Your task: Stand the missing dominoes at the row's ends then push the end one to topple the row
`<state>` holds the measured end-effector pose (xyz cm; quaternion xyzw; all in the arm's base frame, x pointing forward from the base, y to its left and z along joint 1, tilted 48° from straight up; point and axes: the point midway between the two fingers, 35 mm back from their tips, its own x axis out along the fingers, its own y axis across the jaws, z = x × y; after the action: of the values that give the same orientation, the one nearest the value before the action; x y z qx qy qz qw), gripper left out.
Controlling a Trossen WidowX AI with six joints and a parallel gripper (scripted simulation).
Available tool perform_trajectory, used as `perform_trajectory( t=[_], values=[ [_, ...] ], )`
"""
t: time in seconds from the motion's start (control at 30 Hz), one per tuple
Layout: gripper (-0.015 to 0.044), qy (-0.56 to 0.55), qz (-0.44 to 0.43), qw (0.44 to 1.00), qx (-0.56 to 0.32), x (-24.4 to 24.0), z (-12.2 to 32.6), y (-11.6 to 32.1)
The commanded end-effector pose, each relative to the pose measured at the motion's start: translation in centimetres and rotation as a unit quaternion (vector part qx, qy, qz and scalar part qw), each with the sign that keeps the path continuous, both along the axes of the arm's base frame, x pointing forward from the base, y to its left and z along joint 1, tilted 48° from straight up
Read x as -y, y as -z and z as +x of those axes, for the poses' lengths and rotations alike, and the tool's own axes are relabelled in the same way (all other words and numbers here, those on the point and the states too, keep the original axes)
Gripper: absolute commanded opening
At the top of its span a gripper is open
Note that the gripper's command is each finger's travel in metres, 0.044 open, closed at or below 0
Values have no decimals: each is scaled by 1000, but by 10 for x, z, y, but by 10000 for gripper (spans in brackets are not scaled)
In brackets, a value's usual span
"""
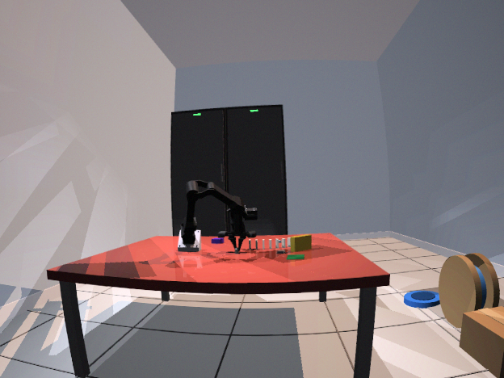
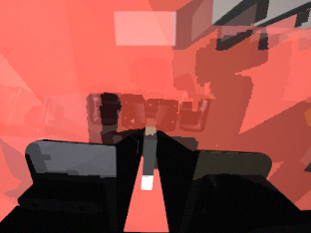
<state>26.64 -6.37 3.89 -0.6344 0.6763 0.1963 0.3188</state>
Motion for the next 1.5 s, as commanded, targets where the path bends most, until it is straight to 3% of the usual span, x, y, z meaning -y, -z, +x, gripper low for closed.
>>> perform_trajectory(
  t=[0.0, 0.2, 0.53, 0.73, 0.87, 0.93, 1.13, 1.2, 1.47],
  values=[
    [27, -2, -2, 1000, -1, 1, 0, 0],
    [27, -2, -2, 1000, -1, -5, 0, -4],
    [27, -2, 1, 1000, -2, -86, 4, -73],
    [27, 6, 1, 1000, 7, -86, 5, -76],
    [27, 167, 11, 970, 178, -47, 13, -119],
    [27, 261, 13, 924, 279, -22, 11, -146],
    [27, 427, 5, 778, 461, 27, -7, -199],
    [27, 446, 3, 753, 484, 33, -11, -206],
    [27, 446, 3, 753, 484, 33, -11, -206]
  ],
)
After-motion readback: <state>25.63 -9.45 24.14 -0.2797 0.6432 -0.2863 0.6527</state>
